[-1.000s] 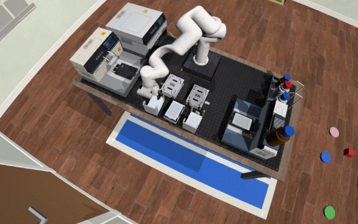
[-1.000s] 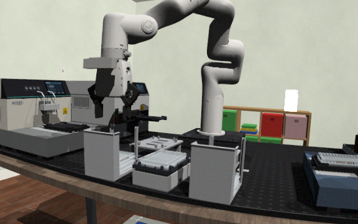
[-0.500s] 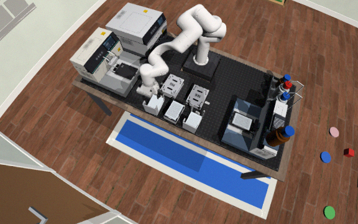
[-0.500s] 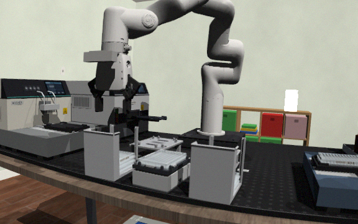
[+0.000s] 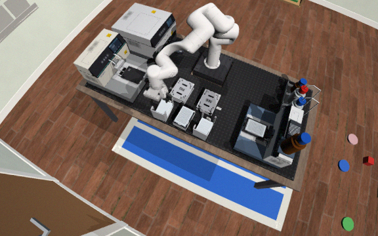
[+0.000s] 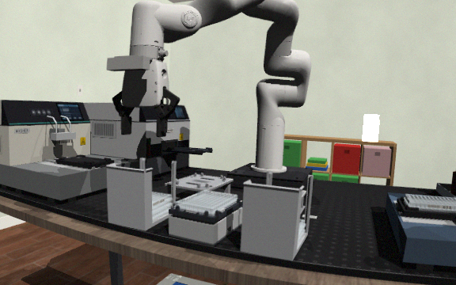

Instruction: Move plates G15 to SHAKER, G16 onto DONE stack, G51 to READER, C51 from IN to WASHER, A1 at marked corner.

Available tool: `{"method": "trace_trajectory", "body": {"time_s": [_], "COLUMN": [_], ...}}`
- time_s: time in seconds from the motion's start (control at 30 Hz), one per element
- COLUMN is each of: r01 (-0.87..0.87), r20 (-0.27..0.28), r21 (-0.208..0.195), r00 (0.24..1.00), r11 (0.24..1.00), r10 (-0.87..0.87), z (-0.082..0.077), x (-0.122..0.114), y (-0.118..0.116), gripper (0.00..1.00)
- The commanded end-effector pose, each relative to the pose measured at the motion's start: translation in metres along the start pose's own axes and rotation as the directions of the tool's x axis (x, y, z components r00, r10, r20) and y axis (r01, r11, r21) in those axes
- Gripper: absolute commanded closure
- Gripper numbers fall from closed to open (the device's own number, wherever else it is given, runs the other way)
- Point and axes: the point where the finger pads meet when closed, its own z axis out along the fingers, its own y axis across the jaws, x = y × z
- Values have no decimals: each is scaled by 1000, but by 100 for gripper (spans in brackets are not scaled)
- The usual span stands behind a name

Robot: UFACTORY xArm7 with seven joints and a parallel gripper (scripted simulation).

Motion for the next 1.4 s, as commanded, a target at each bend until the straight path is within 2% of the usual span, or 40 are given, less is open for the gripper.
{"method": "trace_trajectory", "body": {"time_s": [0.0,0.47,0.87,1.0,1.1,1.37], "r01": [0,0,0,159,231,486], "r20": [-5,-5,-5,-5,-5,-4], "r21": [-1,-1,-1,-2,-2,-4], "r00": [1000,1000,1000,987,973,874], "r11": [1000,1000,1000,987,973,874], "r10": [0,0,0,-159,-231,-486], "z": [-9,-25,-25,-25,-25,-25], "x": [1,1,1,1,1,2], "y": [1,1,1,-11,-12,-27], "gripper": [0,0,0,0,0,0]}}
